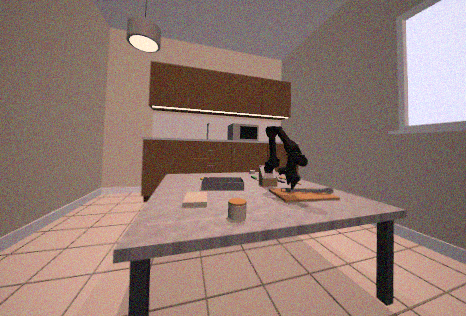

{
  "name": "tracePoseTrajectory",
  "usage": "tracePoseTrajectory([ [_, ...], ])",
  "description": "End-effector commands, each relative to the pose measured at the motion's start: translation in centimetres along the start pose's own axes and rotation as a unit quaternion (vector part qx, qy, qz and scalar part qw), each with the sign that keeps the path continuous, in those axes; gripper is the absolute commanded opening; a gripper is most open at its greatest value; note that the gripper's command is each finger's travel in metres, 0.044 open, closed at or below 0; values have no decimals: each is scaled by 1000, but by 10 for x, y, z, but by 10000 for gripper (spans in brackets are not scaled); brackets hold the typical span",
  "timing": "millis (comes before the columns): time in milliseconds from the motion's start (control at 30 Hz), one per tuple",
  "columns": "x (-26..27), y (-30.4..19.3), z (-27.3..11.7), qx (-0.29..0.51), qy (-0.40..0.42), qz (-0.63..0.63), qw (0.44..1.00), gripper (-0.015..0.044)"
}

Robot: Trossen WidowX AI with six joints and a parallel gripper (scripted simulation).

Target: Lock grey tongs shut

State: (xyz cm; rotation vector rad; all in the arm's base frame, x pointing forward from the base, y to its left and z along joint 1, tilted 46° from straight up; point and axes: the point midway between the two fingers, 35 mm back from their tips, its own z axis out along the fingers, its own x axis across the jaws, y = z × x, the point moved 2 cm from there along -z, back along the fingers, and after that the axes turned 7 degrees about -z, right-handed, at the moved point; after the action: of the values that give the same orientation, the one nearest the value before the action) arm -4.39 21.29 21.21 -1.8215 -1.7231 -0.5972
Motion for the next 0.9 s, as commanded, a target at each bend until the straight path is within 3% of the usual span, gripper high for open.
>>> tracePoseTrajectory([
  [0,1,20,-11,6,2,-1,1000,440],
  [333,-4,63,-49,9,43,-9,999,440],
  [633,-9,60,-87,5,39,-6,999,440],
  [867,-9,59,-89,5,39,-5,999,440],
])
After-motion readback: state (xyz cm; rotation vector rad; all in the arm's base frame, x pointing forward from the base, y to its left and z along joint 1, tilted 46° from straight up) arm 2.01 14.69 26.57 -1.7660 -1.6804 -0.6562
